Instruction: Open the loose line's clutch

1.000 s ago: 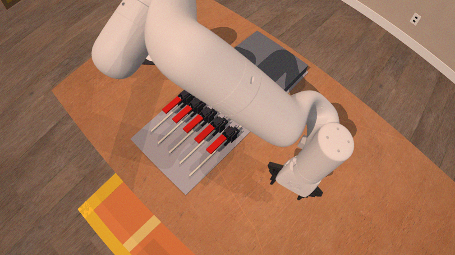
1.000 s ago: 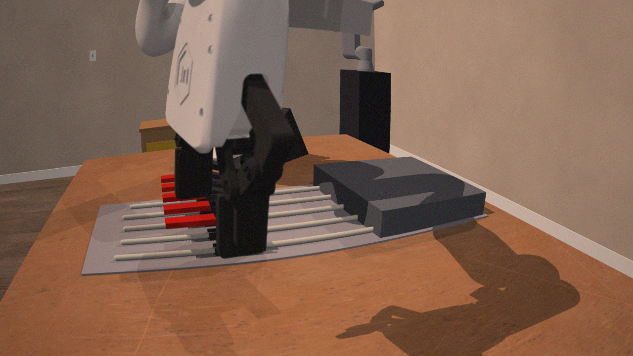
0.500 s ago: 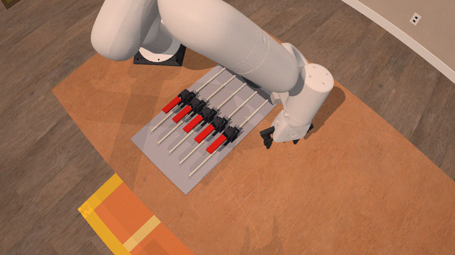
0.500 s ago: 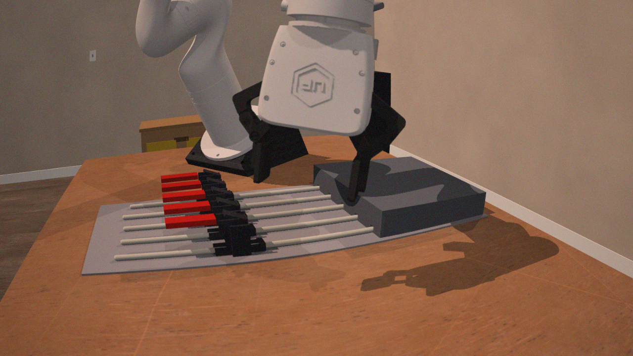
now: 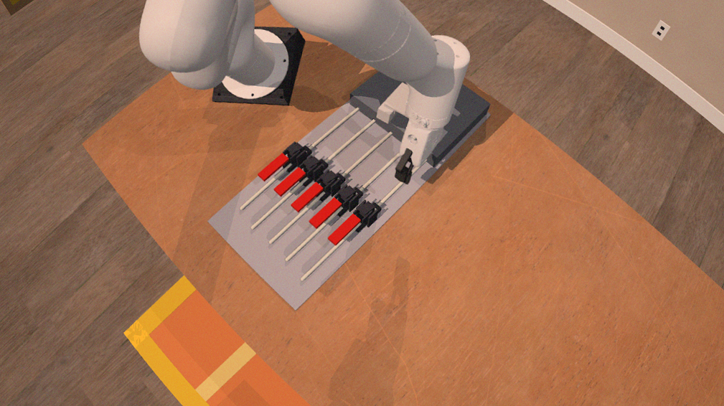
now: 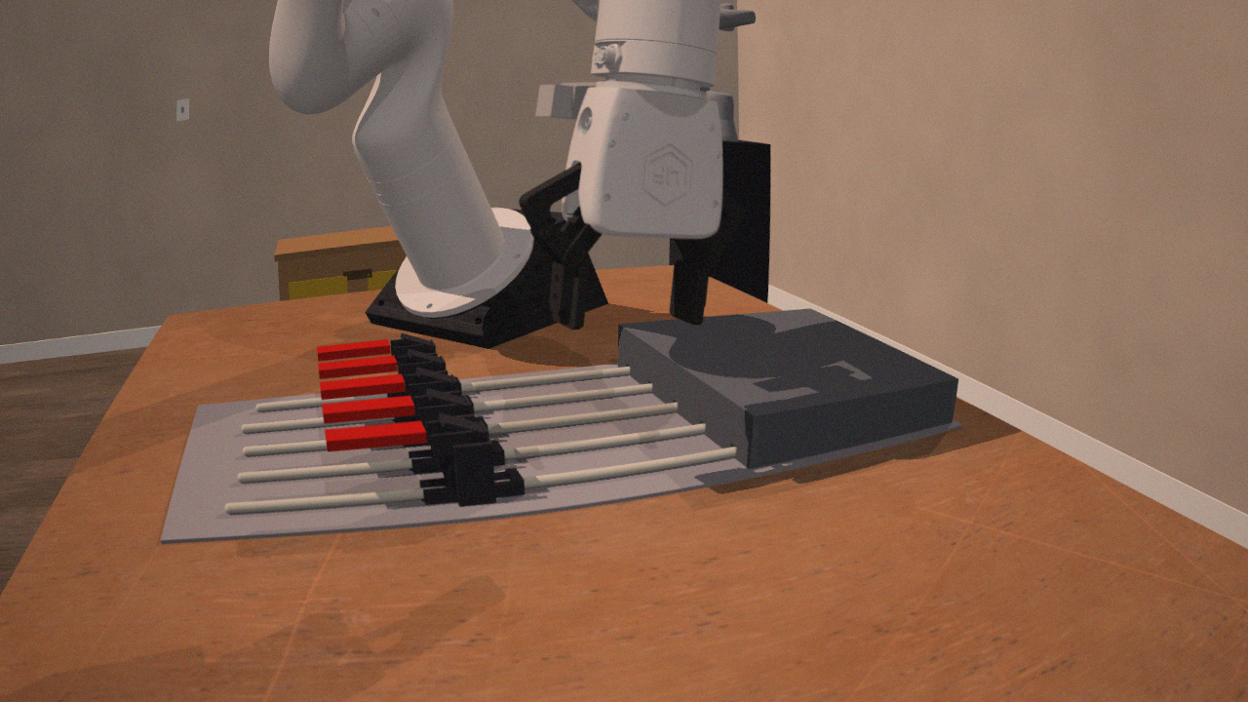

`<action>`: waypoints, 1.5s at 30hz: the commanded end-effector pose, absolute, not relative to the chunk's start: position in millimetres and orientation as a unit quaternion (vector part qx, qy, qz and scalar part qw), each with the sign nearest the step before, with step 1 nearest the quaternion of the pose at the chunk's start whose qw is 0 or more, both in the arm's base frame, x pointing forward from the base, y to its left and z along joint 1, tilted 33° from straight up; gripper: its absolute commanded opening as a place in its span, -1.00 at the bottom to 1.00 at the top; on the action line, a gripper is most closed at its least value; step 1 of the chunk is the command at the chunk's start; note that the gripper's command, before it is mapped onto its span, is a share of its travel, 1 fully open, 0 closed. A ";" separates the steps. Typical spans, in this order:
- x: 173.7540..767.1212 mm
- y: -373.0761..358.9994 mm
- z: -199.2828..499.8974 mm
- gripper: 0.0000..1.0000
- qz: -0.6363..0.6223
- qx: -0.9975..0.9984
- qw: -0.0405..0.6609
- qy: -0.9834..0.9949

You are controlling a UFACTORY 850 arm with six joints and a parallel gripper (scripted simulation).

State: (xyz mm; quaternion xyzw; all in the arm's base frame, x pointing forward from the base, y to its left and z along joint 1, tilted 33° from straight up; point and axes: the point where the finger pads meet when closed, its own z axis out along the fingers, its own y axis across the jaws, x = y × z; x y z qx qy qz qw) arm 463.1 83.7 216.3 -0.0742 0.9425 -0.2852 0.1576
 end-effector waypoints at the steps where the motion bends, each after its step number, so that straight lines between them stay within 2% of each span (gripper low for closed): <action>1: 427.6 91.2 196.8 1.00 -0.293 -0.209 0.128 0.924; 2: 400.1 91.4 182.0 1.00 -0.297 -0.232 0.120 0.919; 7: 374.0 89.7 168.9 1.00 -0.301 -0.351 0.086 0.882; 10: 326.9 81.7 147.7 1.00 -0.304 -0.423 0.062 0.852; 15: 306.5 76.4 139.5 1.00 -0.302 -0.490 0.039 0.816; 17: 273.0 64.9 127.1 1.00 -0.299 -0.568 0.010 0.767; 23: 234.4 47.5 114.7 1.00 -0.288 -0.662 -0.029 0.691; 33: 224.9 42.4 112.0 1.00 -0.286 -0.681 -0.037 0.674; 34: 224.9 42.4 112.0 -1.00 -0.286 -0.681 -0.037 0.674; 45: 224.9 42.4 112.0 -1.00 -0.286 -0.681 -0.037 0.674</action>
